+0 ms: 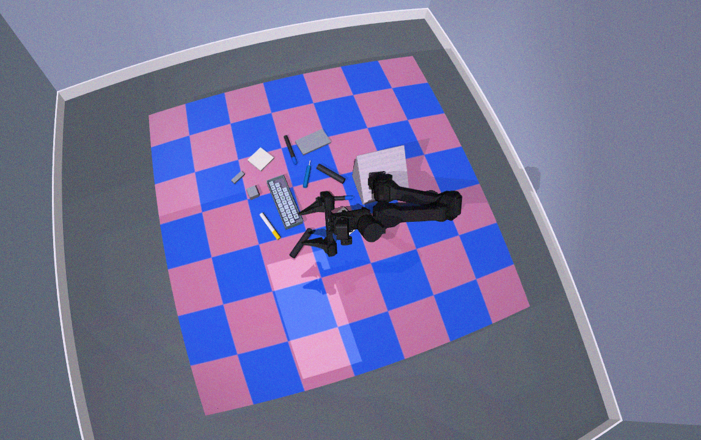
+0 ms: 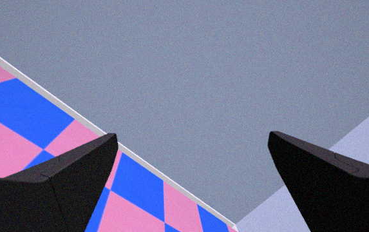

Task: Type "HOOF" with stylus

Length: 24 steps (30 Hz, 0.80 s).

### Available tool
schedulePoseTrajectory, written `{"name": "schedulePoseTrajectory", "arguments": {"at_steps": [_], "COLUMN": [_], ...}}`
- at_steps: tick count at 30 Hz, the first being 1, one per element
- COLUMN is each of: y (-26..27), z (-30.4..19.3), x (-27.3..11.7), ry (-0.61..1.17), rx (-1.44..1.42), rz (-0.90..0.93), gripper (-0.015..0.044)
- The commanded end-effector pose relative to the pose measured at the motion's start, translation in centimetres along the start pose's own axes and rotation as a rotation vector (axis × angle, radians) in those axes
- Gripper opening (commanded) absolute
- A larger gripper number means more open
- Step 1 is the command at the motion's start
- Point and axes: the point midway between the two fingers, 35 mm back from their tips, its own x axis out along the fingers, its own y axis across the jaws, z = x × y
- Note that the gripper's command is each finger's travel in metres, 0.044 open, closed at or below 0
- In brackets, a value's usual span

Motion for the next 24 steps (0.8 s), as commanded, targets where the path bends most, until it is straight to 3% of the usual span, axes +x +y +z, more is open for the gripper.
{"name": "schedulePoseTrajectory", "arguments": {"at_steps": [1,9,17,24], "y": [0.0,1.4,2.9,4.3], "z": [-0.1,-5.4,-16.4,-24.4], "x": [0.1,3.0,5.3,4.0], "ry": [0.006,0.271,0.766,1.159], "rx": [0.000,-0.004,-0.011,0.137], "rz": [0.003,0.120,0.343,0.569], "gripper": [0.0414,0.0204,0.0000,0.0000]}}
